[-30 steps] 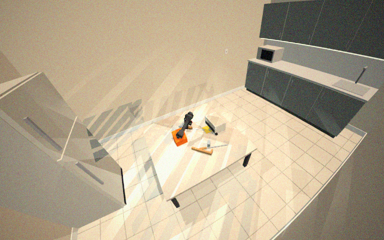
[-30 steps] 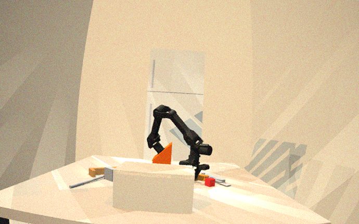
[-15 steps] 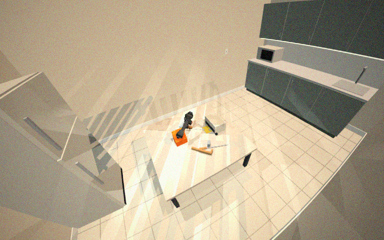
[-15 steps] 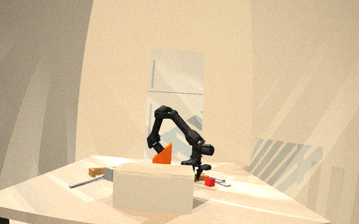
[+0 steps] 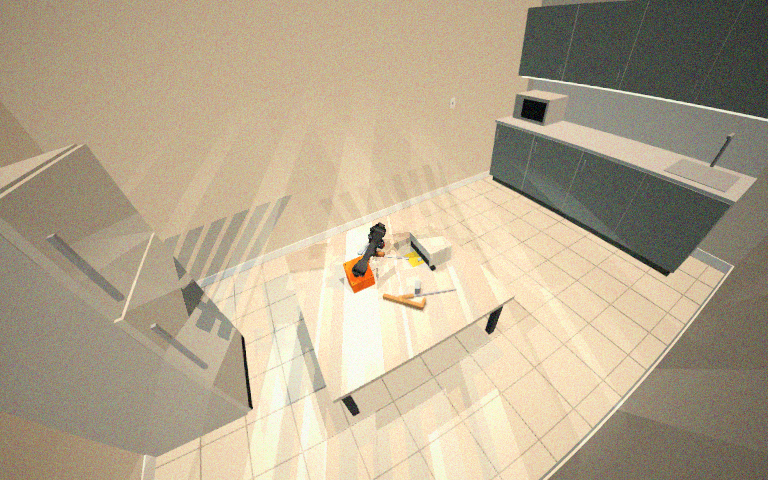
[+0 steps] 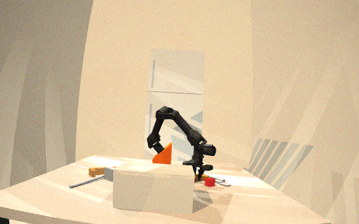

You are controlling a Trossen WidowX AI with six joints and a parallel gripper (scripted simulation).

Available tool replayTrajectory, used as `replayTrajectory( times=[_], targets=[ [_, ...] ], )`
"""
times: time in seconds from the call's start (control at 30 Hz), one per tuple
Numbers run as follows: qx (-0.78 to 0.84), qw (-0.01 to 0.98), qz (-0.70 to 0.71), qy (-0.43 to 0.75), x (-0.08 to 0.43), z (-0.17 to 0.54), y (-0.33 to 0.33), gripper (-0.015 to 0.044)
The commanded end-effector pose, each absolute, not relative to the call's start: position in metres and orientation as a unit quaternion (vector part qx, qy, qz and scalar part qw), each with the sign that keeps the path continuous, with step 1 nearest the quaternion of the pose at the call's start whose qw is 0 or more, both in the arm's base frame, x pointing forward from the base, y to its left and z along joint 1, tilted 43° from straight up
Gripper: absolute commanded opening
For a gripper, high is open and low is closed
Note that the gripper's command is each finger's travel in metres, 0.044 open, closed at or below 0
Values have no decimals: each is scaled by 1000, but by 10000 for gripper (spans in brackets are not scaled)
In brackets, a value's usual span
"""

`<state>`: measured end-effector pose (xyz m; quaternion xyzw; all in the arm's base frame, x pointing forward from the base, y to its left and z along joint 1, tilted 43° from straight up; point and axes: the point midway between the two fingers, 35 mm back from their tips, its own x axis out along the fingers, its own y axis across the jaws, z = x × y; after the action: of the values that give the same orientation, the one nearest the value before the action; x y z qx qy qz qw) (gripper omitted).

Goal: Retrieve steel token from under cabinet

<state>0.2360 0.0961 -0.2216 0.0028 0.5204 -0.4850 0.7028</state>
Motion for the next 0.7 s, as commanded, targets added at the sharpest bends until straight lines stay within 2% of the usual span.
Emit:
replayTrajectory(
  times=[0.0,0.67],
  targets=[
    [7,705,-483,519,239,-223,102,0],
    [9,706,-484,518,246,-232,112,0]
  ],
)
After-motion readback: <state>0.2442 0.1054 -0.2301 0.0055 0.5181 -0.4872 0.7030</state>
